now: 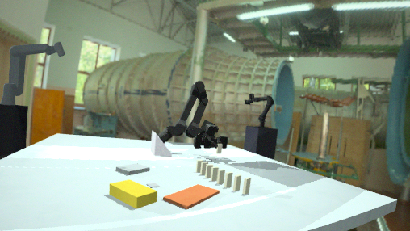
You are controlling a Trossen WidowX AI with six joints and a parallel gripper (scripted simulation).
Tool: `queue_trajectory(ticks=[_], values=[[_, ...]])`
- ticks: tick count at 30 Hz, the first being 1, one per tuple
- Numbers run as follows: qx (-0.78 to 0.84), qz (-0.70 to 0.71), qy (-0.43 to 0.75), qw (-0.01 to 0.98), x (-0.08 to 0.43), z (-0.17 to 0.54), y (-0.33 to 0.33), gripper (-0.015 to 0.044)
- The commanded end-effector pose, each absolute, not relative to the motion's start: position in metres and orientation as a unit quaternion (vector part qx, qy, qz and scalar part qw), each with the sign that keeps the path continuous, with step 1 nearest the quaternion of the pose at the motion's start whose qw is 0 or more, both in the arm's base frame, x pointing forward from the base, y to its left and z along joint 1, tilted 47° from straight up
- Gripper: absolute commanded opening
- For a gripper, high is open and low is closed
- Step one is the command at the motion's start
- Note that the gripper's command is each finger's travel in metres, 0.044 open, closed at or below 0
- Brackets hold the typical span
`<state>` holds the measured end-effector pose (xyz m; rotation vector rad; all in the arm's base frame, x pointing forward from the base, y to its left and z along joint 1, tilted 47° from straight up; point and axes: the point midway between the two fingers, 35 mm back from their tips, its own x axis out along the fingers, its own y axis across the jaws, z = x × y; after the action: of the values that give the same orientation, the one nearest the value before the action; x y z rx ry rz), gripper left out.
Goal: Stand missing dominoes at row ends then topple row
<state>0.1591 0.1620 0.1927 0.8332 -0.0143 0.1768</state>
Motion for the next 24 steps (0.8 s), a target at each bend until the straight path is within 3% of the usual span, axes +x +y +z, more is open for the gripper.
queue_trajectory(ticks=[1, 24], values=[[0.406, 0.084, -0.004, 0.910, 0.159, 0.189, 0.167, 0.0107], [0.407, 0.080, 0.008, 0.910, 0.159, 0.163, 0.190, 0.0107]])
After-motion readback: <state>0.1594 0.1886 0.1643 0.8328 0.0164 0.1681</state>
